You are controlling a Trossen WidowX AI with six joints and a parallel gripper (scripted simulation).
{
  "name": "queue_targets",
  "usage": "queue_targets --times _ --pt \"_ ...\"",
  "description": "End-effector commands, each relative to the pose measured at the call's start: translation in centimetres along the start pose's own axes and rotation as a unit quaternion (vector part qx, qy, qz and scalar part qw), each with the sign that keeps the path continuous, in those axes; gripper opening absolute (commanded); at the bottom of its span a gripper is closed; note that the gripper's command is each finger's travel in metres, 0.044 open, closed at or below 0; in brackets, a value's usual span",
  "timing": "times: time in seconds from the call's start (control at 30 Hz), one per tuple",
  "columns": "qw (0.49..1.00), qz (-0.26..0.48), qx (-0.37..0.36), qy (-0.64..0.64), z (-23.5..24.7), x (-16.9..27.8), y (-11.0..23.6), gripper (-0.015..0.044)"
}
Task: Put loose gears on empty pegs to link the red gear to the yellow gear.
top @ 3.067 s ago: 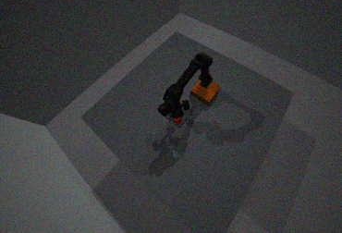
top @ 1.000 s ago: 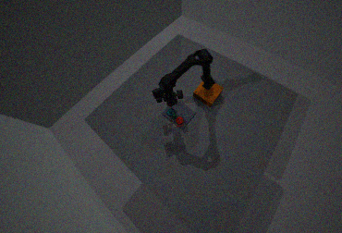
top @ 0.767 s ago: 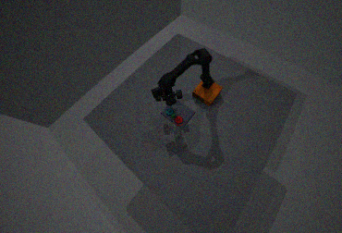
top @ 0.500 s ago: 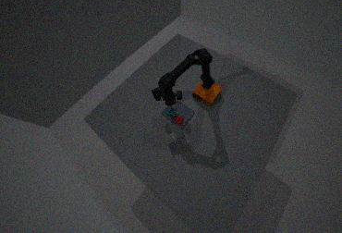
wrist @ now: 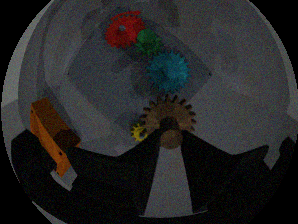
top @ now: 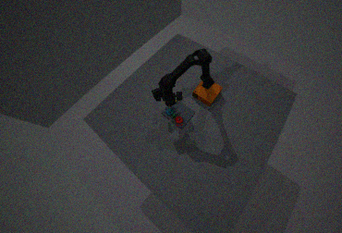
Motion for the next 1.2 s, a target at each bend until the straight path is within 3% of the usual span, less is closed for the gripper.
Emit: queue_targets --times 0.0,0.8,1.17 --pt "1.000 0.000 -0.005 0.012 0.1 0.1 -0.9 0.0000" --pt "0.991 0.001 -0.005 -0.135 0.1 0.1 -3.3 0.0000" --pt "0.997 0.001 -0.005 -0.078 0.1 0.0 -3.5 0.0000"
Point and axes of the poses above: the point midway between the two fingers, 35 mm back from their tips, its own y axis back along the fingers, its own z axis across the jaws, x = y × z, the point moved 2 cm from there along y, back along the fingers, and after that the axes turned 4 degrees about -y, right-handed, at the moved point
